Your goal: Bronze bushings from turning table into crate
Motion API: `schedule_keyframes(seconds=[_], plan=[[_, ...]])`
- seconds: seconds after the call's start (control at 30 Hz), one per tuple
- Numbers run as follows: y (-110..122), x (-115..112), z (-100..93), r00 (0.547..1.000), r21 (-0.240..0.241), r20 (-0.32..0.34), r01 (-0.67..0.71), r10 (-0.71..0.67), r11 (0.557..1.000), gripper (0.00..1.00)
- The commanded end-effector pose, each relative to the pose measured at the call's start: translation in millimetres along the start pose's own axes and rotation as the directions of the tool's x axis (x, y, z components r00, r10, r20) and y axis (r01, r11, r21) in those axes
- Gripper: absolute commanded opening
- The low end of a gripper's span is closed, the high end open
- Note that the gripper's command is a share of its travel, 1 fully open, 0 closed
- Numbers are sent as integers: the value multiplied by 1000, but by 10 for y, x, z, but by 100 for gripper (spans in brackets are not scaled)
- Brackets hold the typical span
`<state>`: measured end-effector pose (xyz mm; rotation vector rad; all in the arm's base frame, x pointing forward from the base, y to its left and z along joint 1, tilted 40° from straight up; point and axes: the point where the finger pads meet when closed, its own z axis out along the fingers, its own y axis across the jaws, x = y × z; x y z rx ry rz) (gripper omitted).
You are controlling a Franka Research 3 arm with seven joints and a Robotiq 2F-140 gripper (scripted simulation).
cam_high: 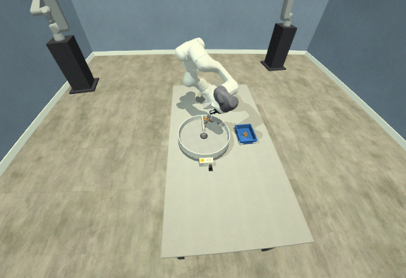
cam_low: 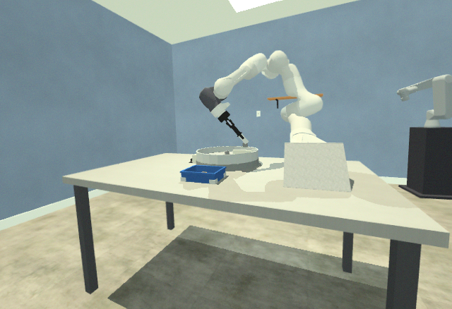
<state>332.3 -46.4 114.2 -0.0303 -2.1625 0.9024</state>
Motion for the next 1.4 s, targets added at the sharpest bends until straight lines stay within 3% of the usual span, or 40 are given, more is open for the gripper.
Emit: schedule_keyframes(seconds=[0.0,0.63,1.07,1.37], plan=[[-7,11,-10,1000,0,-2,-8,8,1000,0],[-121,-86,-89,1000,0,-2,-8,8,1000,0],[-899,-737,-622,1000,0,-2,-8,8,1000,0],[-1076,-885,-743,1000,0,-2,-8,8,1000,0]])
